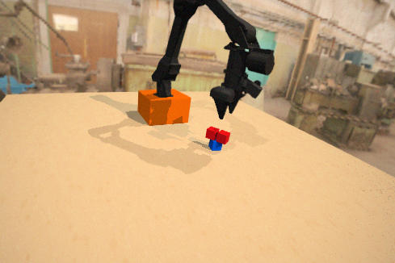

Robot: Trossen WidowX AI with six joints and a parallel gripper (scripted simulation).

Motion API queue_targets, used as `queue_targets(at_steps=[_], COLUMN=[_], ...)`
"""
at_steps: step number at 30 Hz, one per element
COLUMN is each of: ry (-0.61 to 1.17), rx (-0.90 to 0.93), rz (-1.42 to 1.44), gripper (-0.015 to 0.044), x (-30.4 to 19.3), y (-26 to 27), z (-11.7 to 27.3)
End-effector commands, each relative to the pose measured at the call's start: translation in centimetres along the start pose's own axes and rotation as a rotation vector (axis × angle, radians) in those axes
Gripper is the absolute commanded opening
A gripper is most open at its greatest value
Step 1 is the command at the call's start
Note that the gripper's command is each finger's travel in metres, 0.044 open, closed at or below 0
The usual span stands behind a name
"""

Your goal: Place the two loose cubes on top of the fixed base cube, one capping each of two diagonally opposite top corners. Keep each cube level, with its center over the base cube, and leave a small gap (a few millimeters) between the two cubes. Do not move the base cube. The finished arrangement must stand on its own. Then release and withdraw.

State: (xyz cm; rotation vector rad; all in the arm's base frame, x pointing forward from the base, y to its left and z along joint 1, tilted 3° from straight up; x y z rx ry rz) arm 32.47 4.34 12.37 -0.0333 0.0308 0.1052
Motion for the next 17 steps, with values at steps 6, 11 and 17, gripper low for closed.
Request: queue_targets(at_steps=[6,11,17], ry=[0.002,0.004,0.004], rx=[0.010,0.011,0.011], rz=[0.002,0.002,0.002], gripper=[0.0400,0.0400,0.0400], x=[-2.2,-3.1,-3.1], y=[9.9,12.0,12.0], z=[0.2,0.3,0.3])
Point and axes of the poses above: the point midway between the two fingers, 35 mm back from their tips, its own z axis back along the fingers, its own y axis across the jaws, x = y × z, the point moved 8 cm from there along z, back along the fingers, and after that the axes turned 14 degrees about -z, right-handed, at the moved point
